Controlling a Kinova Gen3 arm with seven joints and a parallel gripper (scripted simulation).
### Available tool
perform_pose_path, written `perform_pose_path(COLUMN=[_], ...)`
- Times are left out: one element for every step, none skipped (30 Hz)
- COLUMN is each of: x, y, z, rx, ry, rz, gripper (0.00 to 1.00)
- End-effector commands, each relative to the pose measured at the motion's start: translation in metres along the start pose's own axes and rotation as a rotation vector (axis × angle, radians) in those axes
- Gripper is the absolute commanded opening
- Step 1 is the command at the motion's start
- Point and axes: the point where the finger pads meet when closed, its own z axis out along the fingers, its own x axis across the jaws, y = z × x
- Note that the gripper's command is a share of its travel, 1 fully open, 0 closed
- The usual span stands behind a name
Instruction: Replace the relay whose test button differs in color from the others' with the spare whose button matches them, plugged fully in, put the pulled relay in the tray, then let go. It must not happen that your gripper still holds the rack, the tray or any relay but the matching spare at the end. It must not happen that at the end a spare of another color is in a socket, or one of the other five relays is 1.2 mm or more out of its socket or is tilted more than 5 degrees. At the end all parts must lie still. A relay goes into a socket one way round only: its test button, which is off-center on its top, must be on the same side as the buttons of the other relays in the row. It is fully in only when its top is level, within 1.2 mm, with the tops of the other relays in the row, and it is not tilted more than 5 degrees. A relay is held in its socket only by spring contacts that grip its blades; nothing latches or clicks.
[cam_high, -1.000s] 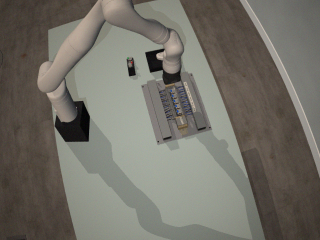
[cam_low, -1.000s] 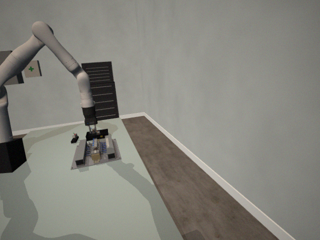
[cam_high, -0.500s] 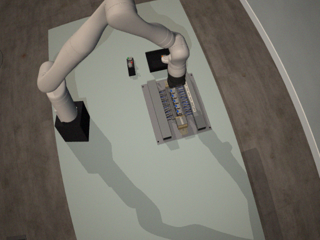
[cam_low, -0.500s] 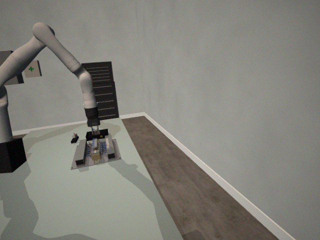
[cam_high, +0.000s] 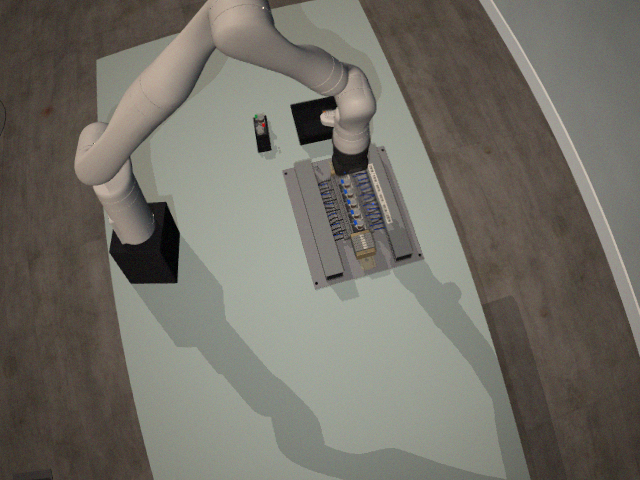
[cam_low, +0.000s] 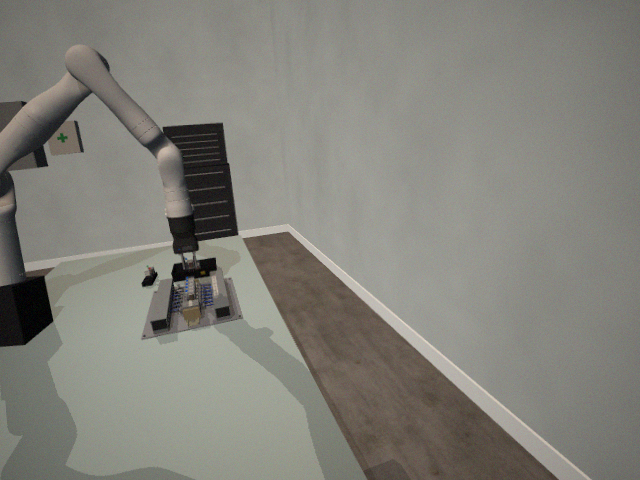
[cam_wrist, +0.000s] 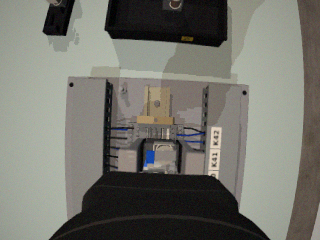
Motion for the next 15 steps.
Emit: perform_pose_path(x=[0.0003, 0.0001, -0.0002, -0.0004, -0.0007, -0.0009, -0.0012, -0.0014, -0.0016, -0.0019, -0.0021, -0.0024, -0.0026, -0.0026, -0.0026], y=[-0.0007, -0.0010, -0.0013, -0.0017, -0.0020, -0.0023, -0.0026, -0.0030, -0.0033, -0.0036, -0.0039, -0.0043, -0.0046, -0.0046, -0.0046], z=[-0.0012, -0.0012, -0.0013, -0.0014, -0.0015, -0.0015, -0.0016, -0.0017, -0.0017, -0.0018, -0.0019, -0.0019, -0.0020, -0.0020, -0.0020], rx=[0.000, 0.000, 0.000, 0.000, 0.000, 0.000, 0.000, 0.000, 0.000, 0.000, 0.000, 0.000, 0.000, 0.000, 0.000], ry=[0.002, 0.002, 0.002, 0.002, 0.002, 0.002, 0.002, 0.002, 0.002, 0.002, 0.002, 0.002, 0.002, 0.002, 0.002], rz=[0.000, 0.000, -0.001, -0.001, -0.001, -0.001, -0.001, -0.001, -0.001, -0.001, -0.001, -0.001, -0.001, -0.001, -0.001], gripper=[0.00, 0.00, 0.00, 0.00, 0.00, 0.00, 0.00, 0.00, 0.00, 0.00, 0.00, 0.00, 0.00, 0.00, 0.00])
